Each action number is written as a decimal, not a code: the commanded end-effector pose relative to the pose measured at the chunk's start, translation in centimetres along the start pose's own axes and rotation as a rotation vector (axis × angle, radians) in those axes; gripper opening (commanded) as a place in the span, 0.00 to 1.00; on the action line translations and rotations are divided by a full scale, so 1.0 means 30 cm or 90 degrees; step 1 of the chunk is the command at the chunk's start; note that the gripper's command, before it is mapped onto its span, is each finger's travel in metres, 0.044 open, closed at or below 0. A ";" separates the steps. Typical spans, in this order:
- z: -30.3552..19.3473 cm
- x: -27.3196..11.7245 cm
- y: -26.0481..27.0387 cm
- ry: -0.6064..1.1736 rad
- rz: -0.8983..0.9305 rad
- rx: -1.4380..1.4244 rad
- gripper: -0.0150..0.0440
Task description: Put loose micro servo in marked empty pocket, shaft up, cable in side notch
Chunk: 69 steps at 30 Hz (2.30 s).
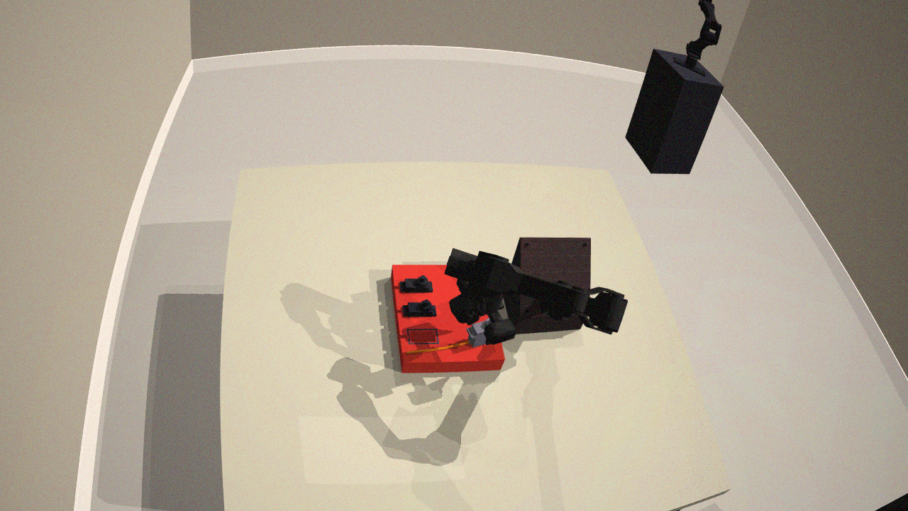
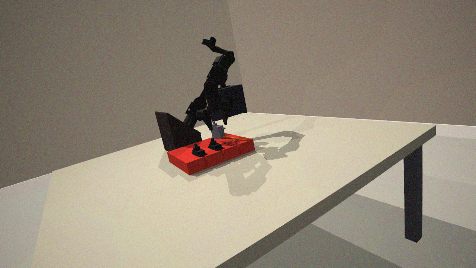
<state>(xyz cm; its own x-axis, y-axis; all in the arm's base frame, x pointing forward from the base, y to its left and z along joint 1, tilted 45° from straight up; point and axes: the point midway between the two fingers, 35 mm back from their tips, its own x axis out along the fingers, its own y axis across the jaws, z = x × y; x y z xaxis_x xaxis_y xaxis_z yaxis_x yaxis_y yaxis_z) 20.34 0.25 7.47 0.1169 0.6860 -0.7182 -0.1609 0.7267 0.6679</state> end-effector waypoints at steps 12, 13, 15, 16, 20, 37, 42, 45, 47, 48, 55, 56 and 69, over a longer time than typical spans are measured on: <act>0.001 0.010 0.002 -0.003 0.001 0.001 0.51; 0.001 0.010 0.002 -0.003 0.001 0.001 0.47; 0.001 0.010 0.002 -0.003 0.001 0.001 0.44; 0.001 0.010 0.002 -0.003 0.001 0.001 0.43; 0.001 0.002 0.002 -0.003 0.001 0.001 0.32; 0.039 -0.090 -0.009 -0.003 0.000 0.001 0.25; 0.088 -0.091 -0.033 -0.003 0.000 0.001 0.25; 0.084 -0.091 -0.049 -0.003 0.000 0.001 0.25; 0.077 -0.091 -0.071 -0.003 0.000 0.001 0.25; 0.074 -0.090 -0.080 -0.003 0.000 0.001 0.25; 0.073 -0.091 -0.083 -0.003 0.000 0.062 0.25; 0.073 -0.091 -0.083 -0.003 0.000 0.079 0.25; 0.131 -0.092 -0.100 -0.004 0.000 0.128 0.25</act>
<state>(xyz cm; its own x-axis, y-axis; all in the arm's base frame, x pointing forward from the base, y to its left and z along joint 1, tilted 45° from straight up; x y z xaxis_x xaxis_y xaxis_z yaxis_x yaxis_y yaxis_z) 23.36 -3.36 8.22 0.1178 0.6868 -0.7172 0.0344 0.7190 0.6942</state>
